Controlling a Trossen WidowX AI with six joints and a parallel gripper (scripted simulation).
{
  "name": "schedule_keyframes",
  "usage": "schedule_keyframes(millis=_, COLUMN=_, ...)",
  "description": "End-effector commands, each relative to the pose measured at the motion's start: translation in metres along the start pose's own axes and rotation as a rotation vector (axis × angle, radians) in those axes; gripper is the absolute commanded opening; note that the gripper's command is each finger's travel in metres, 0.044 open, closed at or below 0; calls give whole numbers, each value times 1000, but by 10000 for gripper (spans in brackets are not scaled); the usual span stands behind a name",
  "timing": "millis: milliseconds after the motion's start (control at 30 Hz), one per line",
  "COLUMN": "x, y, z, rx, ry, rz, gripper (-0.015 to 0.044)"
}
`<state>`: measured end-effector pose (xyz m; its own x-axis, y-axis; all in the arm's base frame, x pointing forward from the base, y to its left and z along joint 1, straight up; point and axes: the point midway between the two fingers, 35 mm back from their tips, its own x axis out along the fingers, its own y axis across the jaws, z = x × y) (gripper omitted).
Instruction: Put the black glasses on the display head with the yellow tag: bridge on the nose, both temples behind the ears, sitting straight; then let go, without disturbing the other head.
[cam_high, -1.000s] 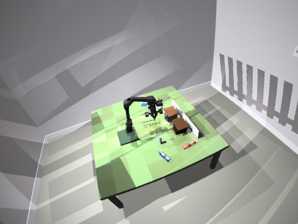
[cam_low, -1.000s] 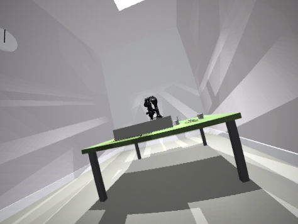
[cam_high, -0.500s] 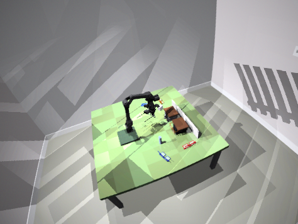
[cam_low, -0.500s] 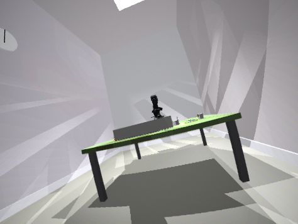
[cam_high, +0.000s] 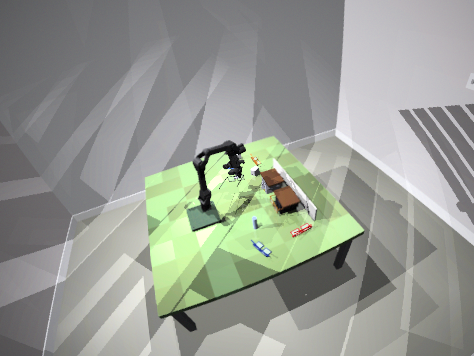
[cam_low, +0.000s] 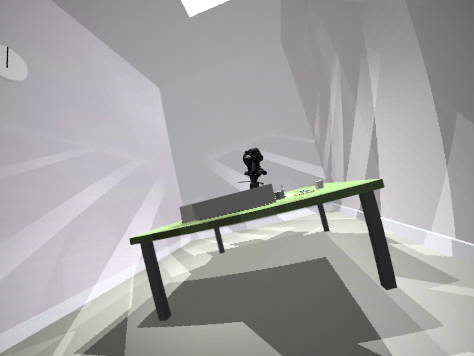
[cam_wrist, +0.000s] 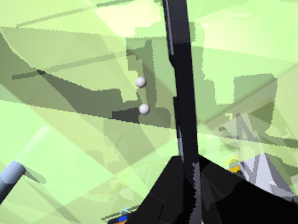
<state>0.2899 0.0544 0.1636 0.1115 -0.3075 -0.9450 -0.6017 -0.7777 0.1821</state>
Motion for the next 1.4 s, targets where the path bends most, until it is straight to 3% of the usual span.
schedule_keyframes(millis=0, x=-9, y=-8, z=7, rx=-134, ry=45, rz=6, gripper=0)
schedule_keyframes(millis=1367, x=-107, y=-63, z=129, rx=-1526, ry=597, rz=186, gripper=0)
